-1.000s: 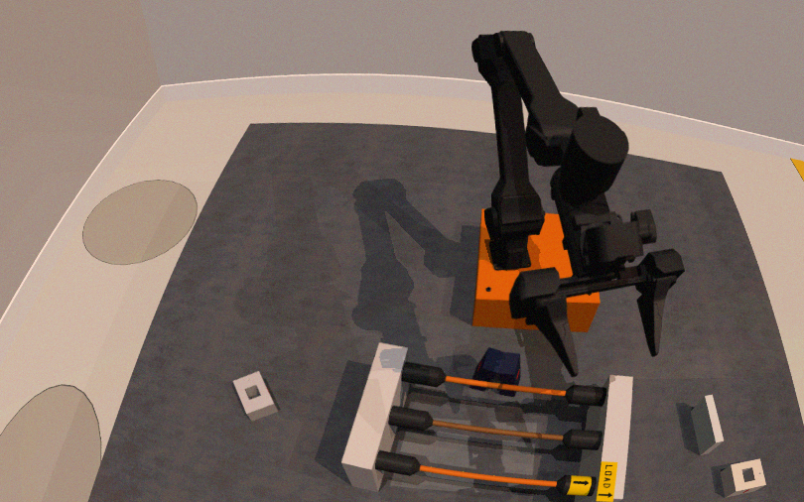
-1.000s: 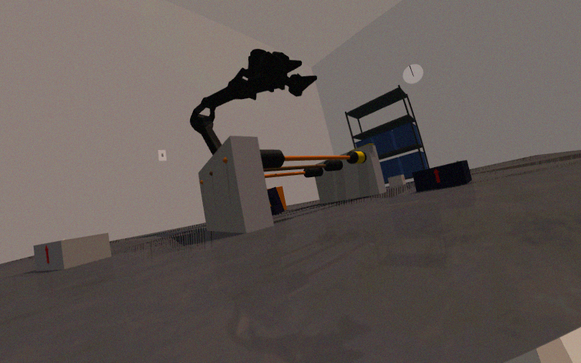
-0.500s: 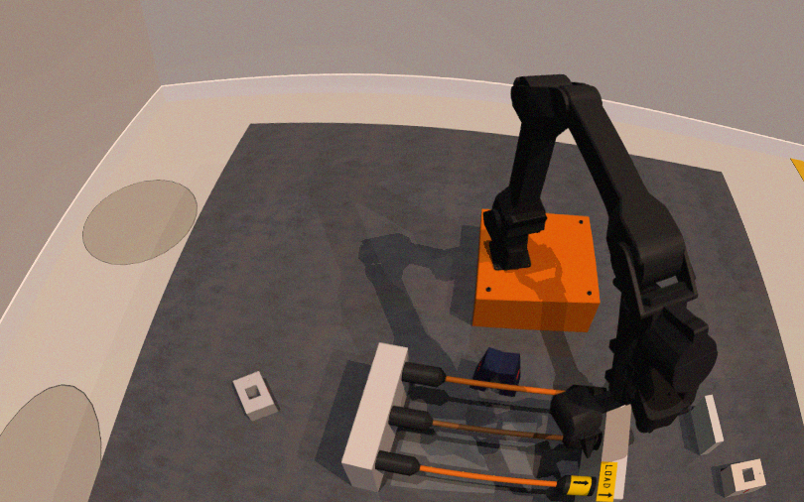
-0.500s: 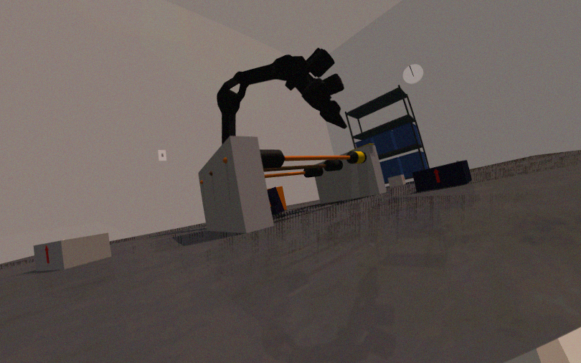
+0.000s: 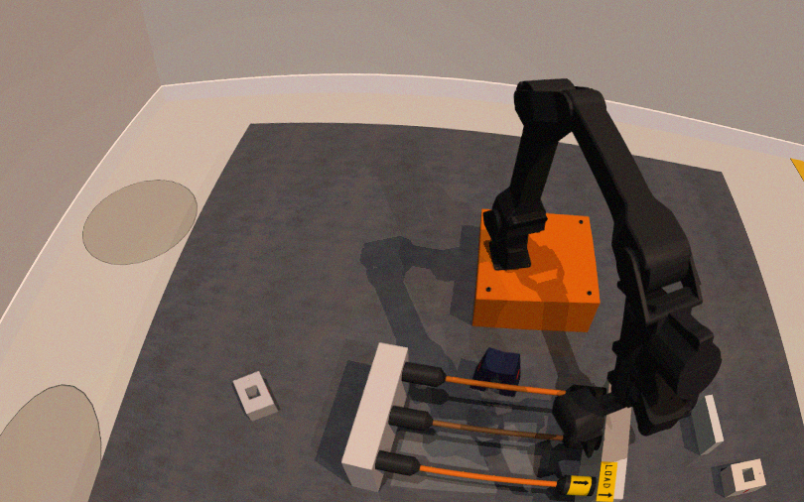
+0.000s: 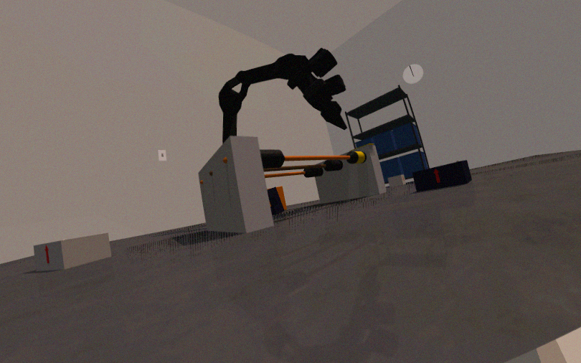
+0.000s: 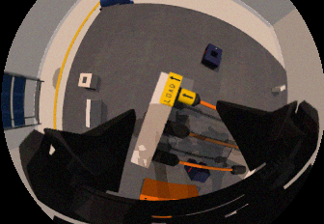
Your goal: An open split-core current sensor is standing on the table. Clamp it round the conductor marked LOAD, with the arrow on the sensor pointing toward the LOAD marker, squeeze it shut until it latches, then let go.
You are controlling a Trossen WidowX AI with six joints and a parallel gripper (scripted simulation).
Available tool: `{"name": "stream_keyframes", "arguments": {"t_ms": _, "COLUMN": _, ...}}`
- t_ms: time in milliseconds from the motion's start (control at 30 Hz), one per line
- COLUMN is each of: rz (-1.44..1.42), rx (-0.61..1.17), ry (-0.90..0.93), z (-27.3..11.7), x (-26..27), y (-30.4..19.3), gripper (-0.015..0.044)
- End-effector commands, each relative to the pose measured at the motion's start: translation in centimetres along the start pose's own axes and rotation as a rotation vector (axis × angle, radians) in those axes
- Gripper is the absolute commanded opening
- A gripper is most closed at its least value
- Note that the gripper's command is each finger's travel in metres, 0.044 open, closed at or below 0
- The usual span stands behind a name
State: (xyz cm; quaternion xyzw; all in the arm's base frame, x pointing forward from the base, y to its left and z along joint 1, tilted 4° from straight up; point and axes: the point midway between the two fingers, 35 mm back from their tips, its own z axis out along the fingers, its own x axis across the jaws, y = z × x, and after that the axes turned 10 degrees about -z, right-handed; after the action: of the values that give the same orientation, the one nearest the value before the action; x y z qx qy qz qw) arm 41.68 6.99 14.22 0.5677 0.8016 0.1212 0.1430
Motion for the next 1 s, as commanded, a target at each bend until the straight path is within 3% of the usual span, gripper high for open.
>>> {"name": "stream_keyframes", "arguments": {"t_ms": 0, "rz": 0.003, "rx": 0.005, "ry": -0.004, "z": 0.1, "x": 0.0, "y": 0.0, "gripper": 0.0440}}
{"name": "stream_keyframes", "arguments": {"t_ms": 100, "rz": 0.056, "rx": 0.049, "ry": -0.010, "z": -0.1, "x": -1.0, "y": -2.5, "gripper": 0.0440}}
{"name": "stream_keyframes", "arguments": {"t_ms": 500, "rz": 0.497, "rx": 0.404, "ry": -0.048, "z": -1.9, "x": -3.0, "y": -23.1, "gripper": 0.0440}}
{"name": "stream_keyframes", "arguments": {"t_ms": 967, "rz": 0.521, "rx": 0.423, "ry": -0.050, "z": -1.0, "x": -2.8, "y": -24.5, "gripper": 0.0440}}
